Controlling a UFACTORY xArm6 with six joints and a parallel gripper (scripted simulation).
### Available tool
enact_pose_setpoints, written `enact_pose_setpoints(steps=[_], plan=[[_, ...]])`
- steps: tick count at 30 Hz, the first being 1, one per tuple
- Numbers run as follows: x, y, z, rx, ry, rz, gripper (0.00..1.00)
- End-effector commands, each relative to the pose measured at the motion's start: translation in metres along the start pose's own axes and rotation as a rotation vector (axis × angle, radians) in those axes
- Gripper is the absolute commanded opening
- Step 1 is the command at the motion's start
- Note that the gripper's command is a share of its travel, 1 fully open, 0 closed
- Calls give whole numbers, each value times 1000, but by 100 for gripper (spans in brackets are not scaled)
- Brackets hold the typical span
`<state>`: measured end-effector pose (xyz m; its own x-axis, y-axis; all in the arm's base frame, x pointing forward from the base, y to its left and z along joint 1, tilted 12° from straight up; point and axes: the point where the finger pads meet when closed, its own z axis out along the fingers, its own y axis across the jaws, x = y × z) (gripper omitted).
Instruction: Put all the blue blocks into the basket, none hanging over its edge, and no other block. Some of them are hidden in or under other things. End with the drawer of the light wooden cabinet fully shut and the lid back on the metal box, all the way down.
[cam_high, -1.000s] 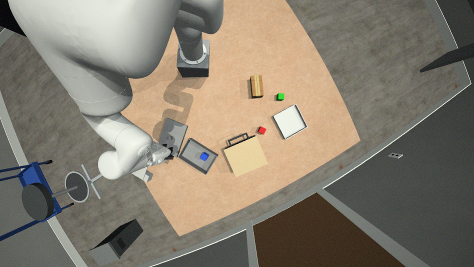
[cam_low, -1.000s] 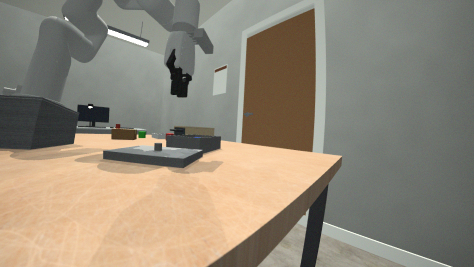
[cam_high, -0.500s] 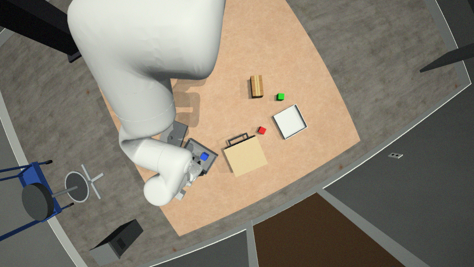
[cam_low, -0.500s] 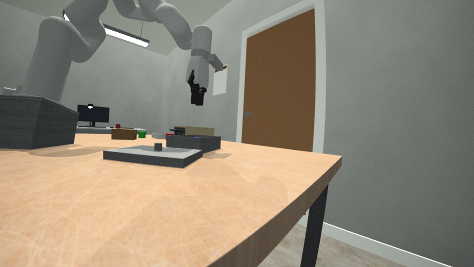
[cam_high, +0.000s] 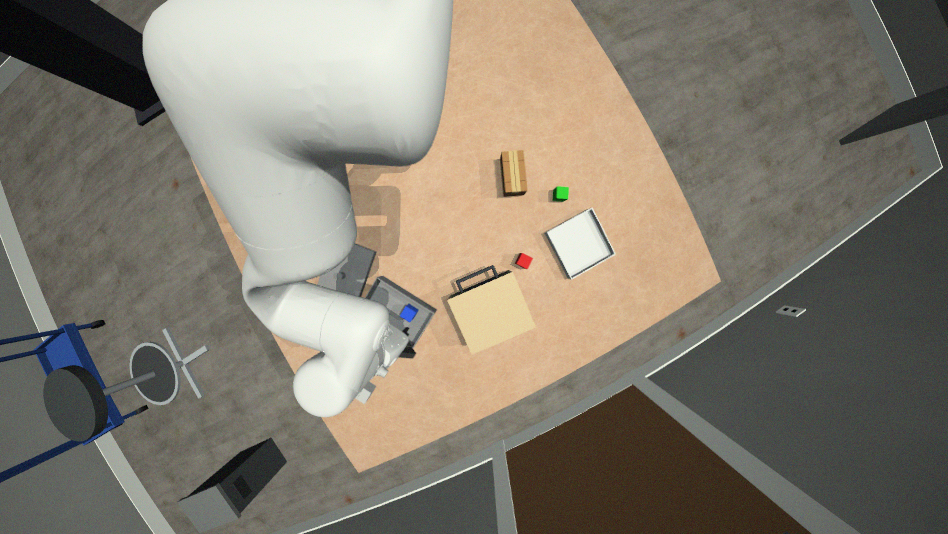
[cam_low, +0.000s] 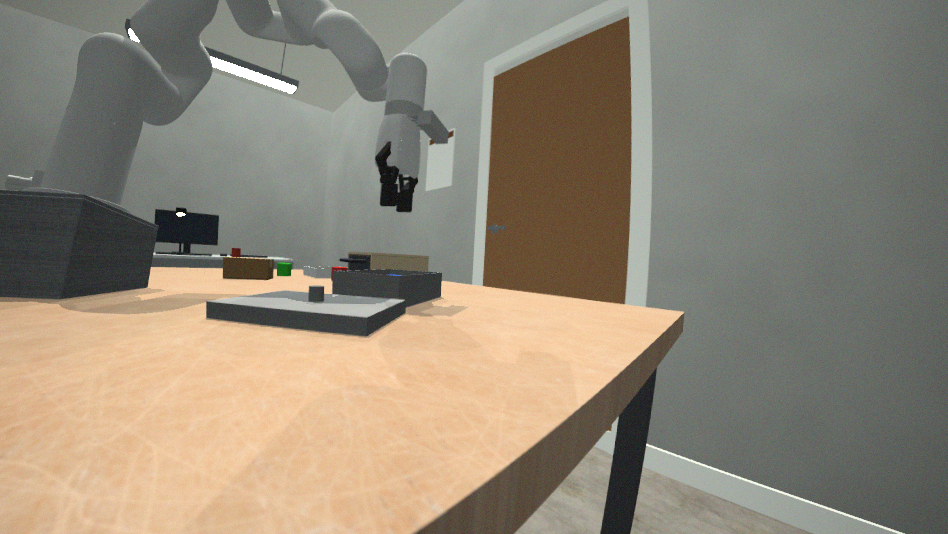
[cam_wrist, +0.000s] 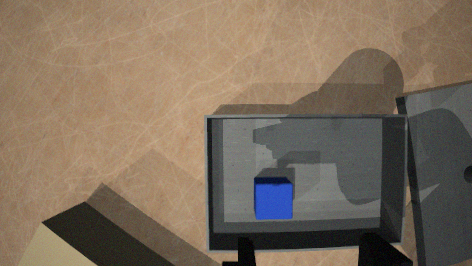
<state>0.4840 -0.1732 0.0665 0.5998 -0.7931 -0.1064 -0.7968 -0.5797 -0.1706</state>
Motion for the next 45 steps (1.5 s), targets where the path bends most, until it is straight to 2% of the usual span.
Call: enact_pose_setpoints(steps=[1, 36, 45], plan=[[1, -1, -2, 2, 4, -1, 61], [1, -1, 0, 2, 4, -1, 61], [1, -1, 15, 2, 4, -1, 61]])
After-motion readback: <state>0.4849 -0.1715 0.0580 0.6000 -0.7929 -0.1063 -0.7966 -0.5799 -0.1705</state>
